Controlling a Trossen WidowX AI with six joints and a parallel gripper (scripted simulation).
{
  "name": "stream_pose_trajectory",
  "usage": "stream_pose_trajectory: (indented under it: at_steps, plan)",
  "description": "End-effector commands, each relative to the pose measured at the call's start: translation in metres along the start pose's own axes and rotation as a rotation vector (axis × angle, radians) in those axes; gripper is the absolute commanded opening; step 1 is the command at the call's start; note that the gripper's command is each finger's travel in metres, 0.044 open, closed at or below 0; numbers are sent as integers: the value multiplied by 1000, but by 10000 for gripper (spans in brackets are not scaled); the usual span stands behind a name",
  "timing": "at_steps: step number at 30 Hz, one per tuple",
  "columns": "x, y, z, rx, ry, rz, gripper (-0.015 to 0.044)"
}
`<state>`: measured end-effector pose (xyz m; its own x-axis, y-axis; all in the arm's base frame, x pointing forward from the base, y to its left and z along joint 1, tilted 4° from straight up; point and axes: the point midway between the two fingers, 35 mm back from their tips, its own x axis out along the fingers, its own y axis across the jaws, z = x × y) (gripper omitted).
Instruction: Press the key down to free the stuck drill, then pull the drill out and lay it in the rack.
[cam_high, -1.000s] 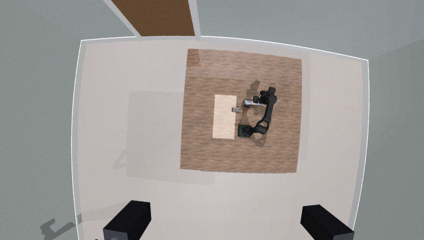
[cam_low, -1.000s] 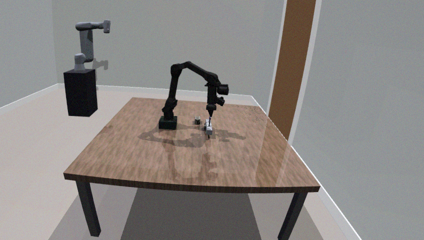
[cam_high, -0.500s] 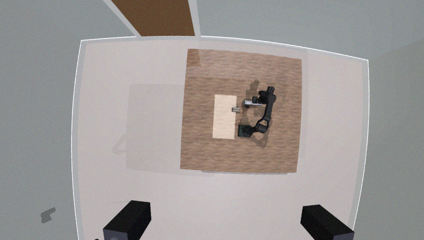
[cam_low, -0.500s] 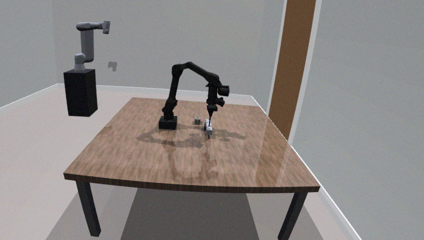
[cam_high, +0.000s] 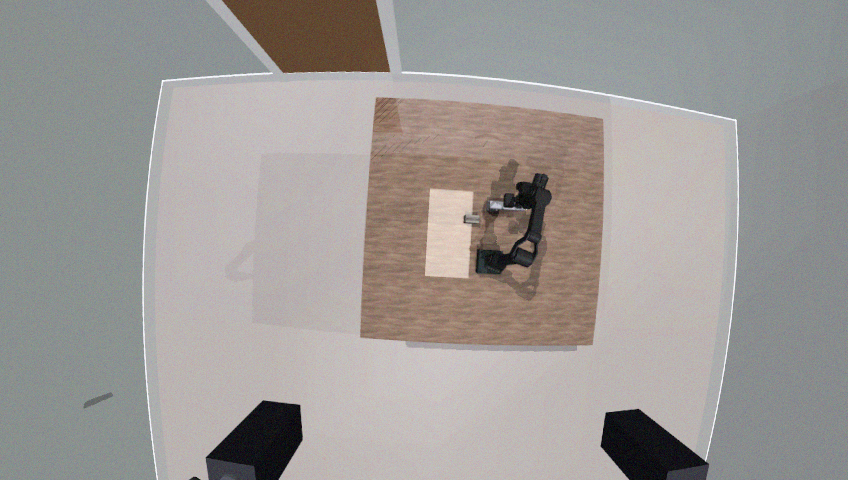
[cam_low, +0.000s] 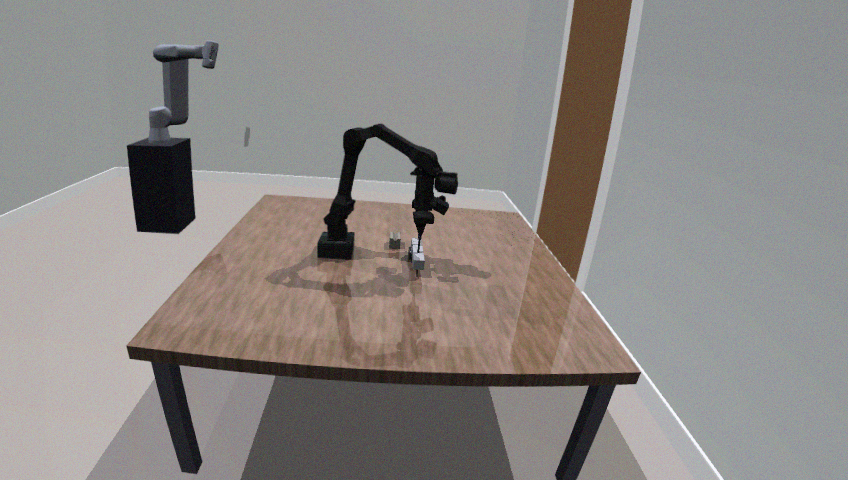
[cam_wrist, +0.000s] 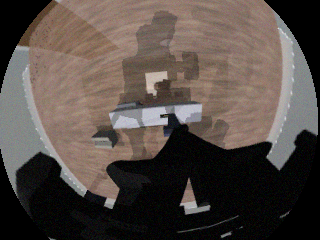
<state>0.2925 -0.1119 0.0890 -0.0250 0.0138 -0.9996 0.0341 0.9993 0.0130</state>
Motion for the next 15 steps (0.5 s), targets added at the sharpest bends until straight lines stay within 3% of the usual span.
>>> stream_pose_trajectory:
  at_steps: [1, 15]
  plan:
    - [3, 2, -4, -4, 12, 9, 0]
    - [7, 1, 0, -4, 12, 9, 0]
